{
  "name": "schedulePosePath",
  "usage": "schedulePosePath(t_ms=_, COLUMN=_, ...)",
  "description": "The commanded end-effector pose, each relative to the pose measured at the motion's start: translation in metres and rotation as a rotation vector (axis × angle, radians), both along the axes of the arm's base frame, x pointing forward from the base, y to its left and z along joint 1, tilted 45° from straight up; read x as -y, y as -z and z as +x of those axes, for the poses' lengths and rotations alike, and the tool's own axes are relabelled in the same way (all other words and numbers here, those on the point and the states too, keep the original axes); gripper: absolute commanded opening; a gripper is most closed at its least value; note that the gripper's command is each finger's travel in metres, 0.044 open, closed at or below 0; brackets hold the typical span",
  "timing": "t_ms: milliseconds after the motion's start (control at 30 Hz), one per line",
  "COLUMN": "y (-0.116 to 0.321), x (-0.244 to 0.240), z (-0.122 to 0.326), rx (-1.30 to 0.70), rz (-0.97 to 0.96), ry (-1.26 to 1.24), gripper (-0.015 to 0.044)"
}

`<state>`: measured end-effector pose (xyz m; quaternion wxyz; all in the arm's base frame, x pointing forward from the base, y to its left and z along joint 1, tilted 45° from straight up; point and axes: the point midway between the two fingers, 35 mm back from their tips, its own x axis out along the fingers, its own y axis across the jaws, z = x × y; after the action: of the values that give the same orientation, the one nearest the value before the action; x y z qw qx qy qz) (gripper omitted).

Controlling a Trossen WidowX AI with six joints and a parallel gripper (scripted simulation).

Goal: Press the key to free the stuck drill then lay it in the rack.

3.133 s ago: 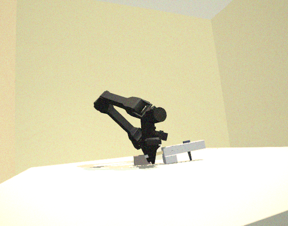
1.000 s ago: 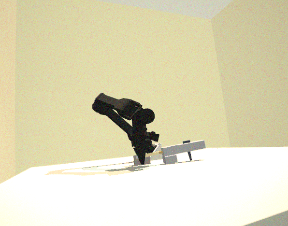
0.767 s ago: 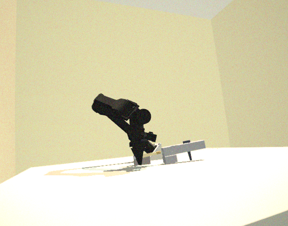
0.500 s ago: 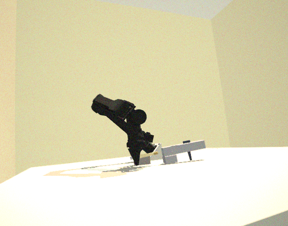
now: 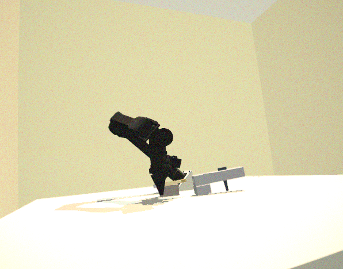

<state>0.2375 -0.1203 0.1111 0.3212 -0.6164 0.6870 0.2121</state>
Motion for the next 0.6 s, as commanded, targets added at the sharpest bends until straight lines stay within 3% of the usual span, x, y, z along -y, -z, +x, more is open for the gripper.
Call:
schedulePosePath(t_ms=0, y=-0.0021, x=-0.0021, z=0.0003, rx=0.006, rz=-0.001, ry=0.002, gripper=0.0)
schedulePosePath(t_ms=567, y=-0.0085, x=-0.0114, z=-0.0011, rx=0.005, rz=-0.001, ry=0.002, gripper=0.0)
